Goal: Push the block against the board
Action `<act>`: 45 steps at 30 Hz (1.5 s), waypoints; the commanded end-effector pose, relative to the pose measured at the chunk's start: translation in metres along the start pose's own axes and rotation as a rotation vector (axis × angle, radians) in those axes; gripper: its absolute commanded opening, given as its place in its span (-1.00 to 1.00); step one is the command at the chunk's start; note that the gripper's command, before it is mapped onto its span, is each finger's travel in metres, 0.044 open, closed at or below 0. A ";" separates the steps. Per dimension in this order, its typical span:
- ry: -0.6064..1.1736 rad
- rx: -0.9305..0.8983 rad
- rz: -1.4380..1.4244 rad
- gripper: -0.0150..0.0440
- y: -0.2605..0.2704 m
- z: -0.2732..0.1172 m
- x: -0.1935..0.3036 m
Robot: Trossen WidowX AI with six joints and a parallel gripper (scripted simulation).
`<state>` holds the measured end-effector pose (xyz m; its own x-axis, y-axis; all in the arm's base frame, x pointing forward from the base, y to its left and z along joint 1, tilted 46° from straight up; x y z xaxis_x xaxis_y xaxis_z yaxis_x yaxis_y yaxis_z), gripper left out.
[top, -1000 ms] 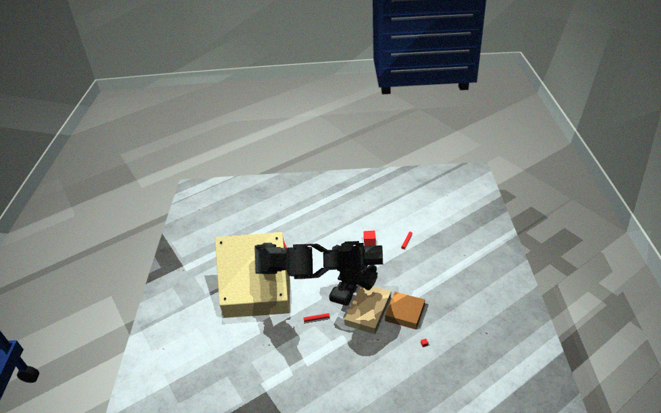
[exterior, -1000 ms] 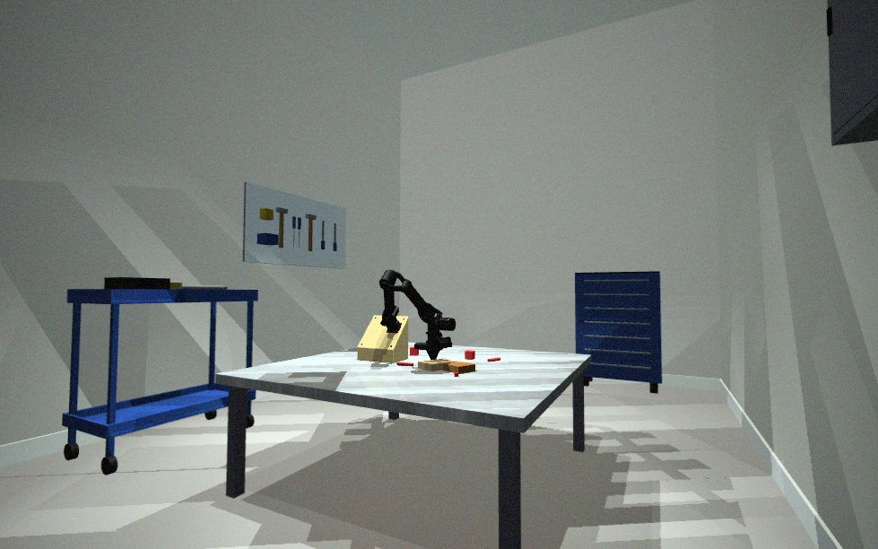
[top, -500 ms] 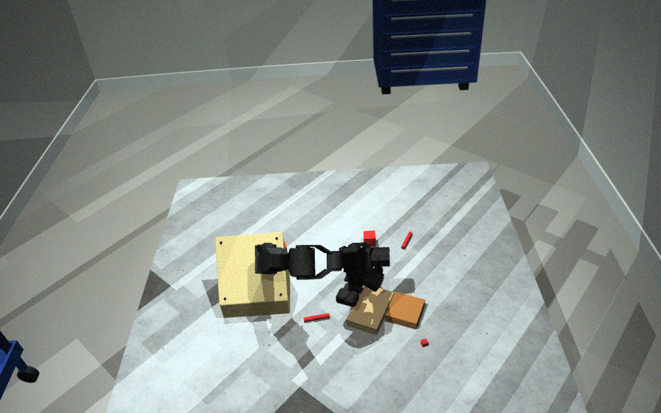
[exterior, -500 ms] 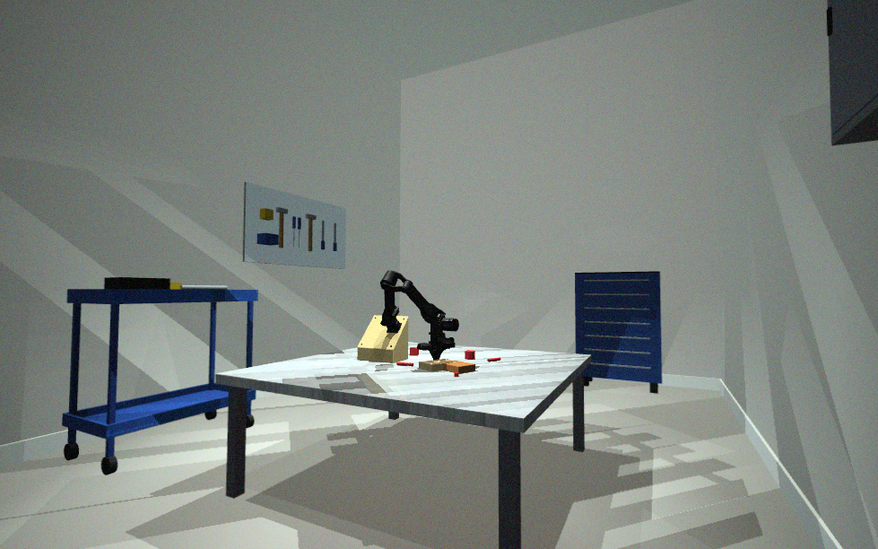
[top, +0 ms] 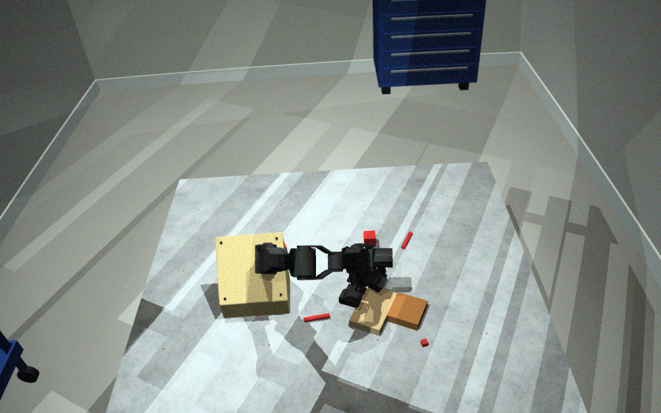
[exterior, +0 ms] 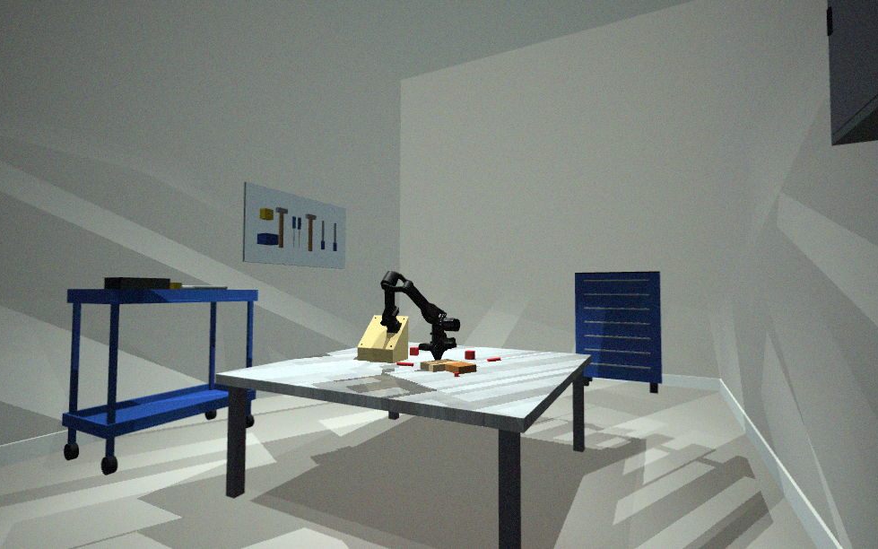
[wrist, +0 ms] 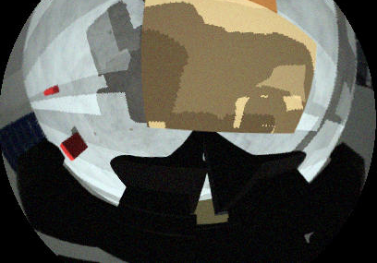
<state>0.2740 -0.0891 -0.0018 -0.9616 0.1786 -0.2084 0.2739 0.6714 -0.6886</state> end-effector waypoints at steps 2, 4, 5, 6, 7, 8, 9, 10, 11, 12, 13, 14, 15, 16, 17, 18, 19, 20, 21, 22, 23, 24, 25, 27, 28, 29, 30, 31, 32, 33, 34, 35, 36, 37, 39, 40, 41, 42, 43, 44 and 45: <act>0.002 0.003 0.002 -0.49 0.002 0.000 0.008; 0.002 0.002 0.002 -0.49 0.002 0.000 0.012; 0.002 0.002 0.002 -0.49 0.003 0.000 0.013; 0.002 0.002 0.002 -0.49 0.003 0.000 0.015; 0.002 0.002 0.002 -0.49 0.003 0.000 0.017; 0.002 0.002 0.002 -0.49 0.004 0.000 0.018; 0.002 0.002 0.002 -0.49 0.004 0.000 0.020; 0.002 0.002 0.002 -0.49 0.004 0.001 0.021; 0.002 0.002 0.002 -0.49 0.005 0.001 0.023; 0.002 0.002 0.002 -0.49 0.005 0.001 0.025; 0.002 0.002 0.002 -0.49 0.005 0.001 0.026; 0.003 0.002 0.002 -0.49 0.006 0.001 0.028; 0.003 0.002 0.002 -0.49 0.006 0.001 0.030; 0.003 0.002 0.002 -0.49 0.006 0.001 0.031; 0.003 0.002 0.002 -0.49 0.006 0.001 0.033; 0.003 0.002 0.002 -0.49 0.007 0.001 0.035; 0.003 0.002 0.001 -0.49 0.007 0.001 0.036; 0.003 0.002 0.001 -0.49 0.007 0.001 0.038; 0.003 0.002 0.001 -0.49 0.007 0.001 0.040; 0.003 0.002 0.001 -0.49 0.008 0.001 0.041; 0.003 0.002 0.001 -0.49 0.008 0.001 0.043; 0.003 0.002 0.001 -0.49 0.008 0.001 0.044; 0.003 0.002 0.001 -0.49 0.008 0.001 0.045; 0.003 0.002 0.001 -0.49 0.008 0.001 0.047; 0.004 -0.002 0.000 -0.49 0.008 -0.001 0.042; 0.004 -0.003 0.000 -0.49 0.009 -0.008 0.042; 0.004 -0.004 0.000 -0.49 0.010 -0.019 0.041; 0.004 -0.004 0.001 -0.49 0.010 -0.033 0.041; 0.004 -0.003 0.001 -0.49 0.009 -0.045 0.041; 0.003 -0.001 0.002 -0.49 0.009 -0.052 0.042; 0.003 0.000 0.002 -0.49 0.009 -0.055 0.042; 0.003 0.000 0.002 -0.49 0.009 -0.055 0.042; 0.003 0.000 0.002 -0.49 0.009 -0.055 0.042; 0.003 0.000 0.002 -0.49 0.009 -0.055 0.042; -0.006 -0.002 -0.006 -0.49 0.009 -0.051 0.040; -0.006 -0.002 -0.023 -0.49 0.008 -0.051 0.038; -0.005 -0.004 -0.050 -0.49 0.005 -0.051 0.036; -0.004 -0.006 -0.084 -0.49 0.003 -0.051 0.033; -0.003 -0.007 -0.118 -0.49 0.000 -0.051 0.030; -0.002 -0.009 -0.152 -0.49 -0.003 -0.051 0.027; -0.002 -0.010 -0.186 -0.49 -0.006 -0.051 0.024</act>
<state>0.2409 -0.0454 0.0245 -0.9864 0.1013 -0.1293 0.1633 0.6891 -0.7060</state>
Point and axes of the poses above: the point midway between the two fingers, 35 mm back from their tips, its own z axis out along the fingers, its own y axis across the jaws, x = y × z, the point moved 5 cm from there along -z, back along the fingers, and after that the axes turned 10 degrees about -z, right-handed, at the moved point
